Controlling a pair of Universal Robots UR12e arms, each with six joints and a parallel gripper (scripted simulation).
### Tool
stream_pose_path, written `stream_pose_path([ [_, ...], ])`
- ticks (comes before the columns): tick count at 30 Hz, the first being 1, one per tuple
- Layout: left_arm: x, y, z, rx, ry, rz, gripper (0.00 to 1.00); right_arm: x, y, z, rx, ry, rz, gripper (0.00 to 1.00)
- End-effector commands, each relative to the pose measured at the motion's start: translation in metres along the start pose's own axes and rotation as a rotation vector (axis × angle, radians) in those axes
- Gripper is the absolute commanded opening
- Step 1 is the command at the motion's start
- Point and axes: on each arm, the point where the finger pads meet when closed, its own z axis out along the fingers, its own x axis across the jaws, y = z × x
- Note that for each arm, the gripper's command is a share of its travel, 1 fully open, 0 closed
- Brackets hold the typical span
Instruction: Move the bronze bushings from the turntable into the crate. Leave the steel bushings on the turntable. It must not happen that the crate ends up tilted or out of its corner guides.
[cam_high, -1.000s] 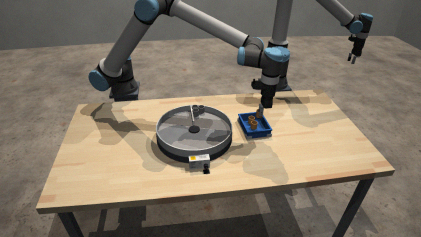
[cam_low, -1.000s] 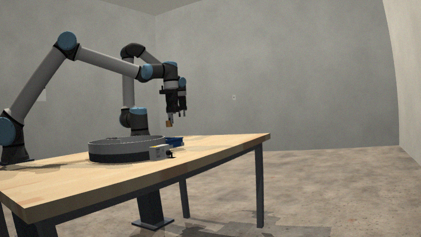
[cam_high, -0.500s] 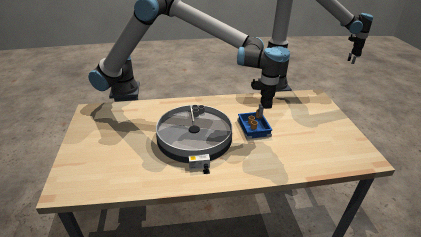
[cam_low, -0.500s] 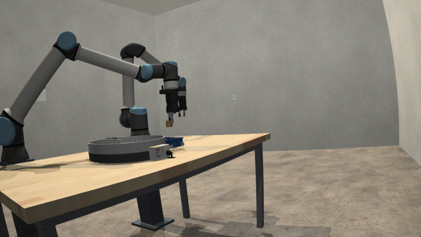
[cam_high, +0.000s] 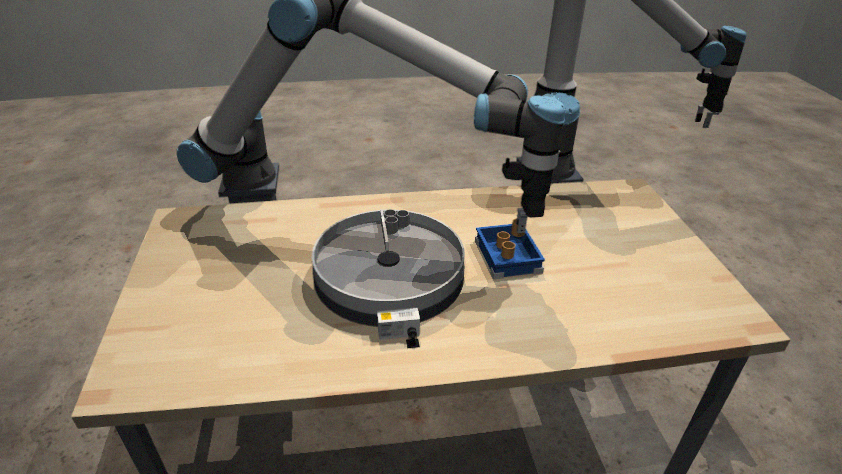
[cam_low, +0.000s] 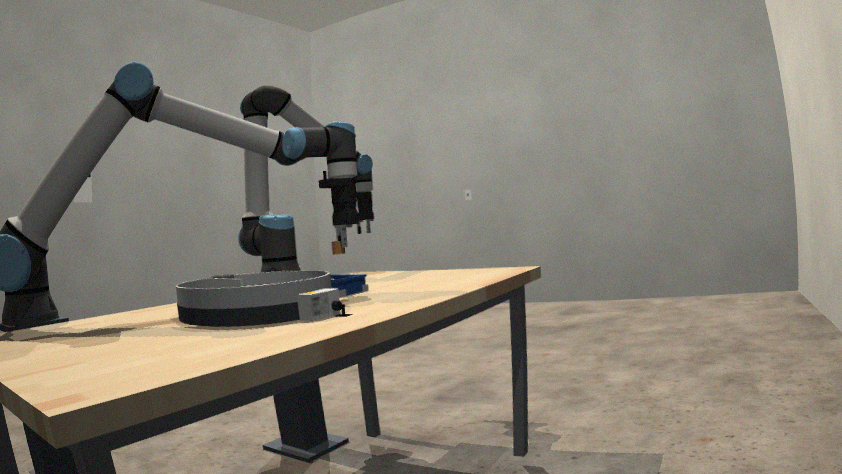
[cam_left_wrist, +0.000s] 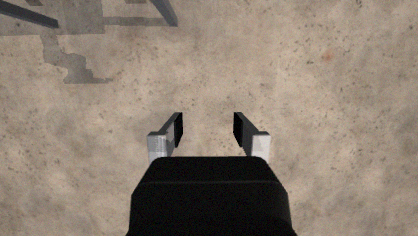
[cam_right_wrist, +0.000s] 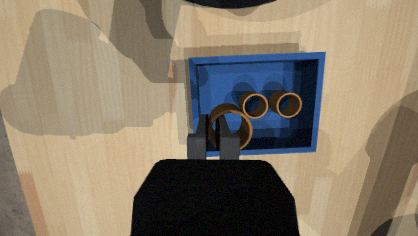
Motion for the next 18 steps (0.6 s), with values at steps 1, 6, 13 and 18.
stream_pose_path([
  [1,0.0019,-0.0016,0.0003,0.001,0.001,-0.001,1.0,-0.0009,0.0016,-0.0031,-0.004,-0.001,-0.001,0.0],
  [6,0.0019,-0.0016,0.0003,0.001,0.001,-0.001,1.0,-0.0009,0.0016,-0.0031,-0.004,-0.001,-0.001,0.0],
  [13,0.0019,-0.0016,0.0003,0.001,0.001,-0.001,1.0,-0.0009,0.0016,-0.0031,-0.004,-0.001,-0.001,0.0],
  [18,0.0019,-0.0016,0.0003,0.001,0.001,-0.001,1.0,-0.0002,0.0005,0.0041,-0.001,0.0,-0.001,0.0],
])
